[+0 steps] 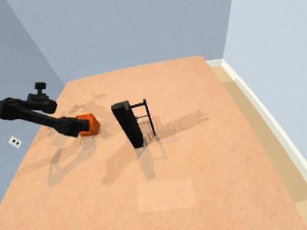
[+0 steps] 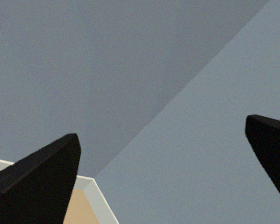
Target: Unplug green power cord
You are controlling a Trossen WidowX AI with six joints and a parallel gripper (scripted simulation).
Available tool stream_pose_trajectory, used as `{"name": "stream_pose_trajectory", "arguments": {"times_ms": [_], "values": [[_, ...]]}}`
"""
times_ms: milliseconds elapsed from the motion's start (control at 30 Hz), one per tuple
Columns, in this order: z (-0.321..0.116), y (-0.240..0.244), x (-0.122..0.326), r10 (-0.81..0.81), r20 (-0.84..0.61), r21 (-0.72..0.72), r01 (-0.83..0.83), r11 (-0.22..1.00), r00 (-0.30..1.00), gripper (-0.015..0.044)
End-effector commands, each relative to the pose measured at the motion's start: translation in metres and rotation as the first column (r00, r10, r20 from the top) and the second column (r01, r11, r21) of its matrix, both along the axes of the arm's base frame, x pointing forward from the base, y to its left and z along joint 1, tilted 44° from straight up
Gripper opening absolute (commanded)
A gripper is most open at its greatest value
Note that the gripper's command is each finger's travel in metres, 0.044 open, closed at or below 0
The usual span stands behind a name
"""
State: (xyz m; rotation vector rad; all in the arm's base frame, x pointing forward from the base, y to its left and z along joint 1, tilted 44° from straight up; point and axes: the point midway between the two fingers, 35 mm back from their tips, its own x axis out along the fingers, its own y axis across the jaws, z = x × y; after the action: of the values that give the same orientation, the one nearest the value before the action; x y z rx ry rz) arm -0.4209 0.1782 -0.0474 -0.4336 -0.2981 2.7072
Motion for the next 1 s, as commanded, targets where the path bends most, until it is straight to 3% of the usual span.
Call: {"name": "stream_pose_trajectory", "arguments": {"times_ms": [0,267,633,967], "values": [[0.000,0.003,0.001,-0.007,0.003,0.000,0.007,1.000,1.000,0.0374],[-0.020,0.094,0.055,-0.249,0.141,0.001,0.252,0.968,0.958,0.0164],[-0.049,0.179,0.150,-0.462,0.393,0.034,0.489,0.872,0.795,0.0160],[-0.058,0.239,0.303,-0.598,0.650,0.072,0.746,0.662,0.468,0.0160]]}}
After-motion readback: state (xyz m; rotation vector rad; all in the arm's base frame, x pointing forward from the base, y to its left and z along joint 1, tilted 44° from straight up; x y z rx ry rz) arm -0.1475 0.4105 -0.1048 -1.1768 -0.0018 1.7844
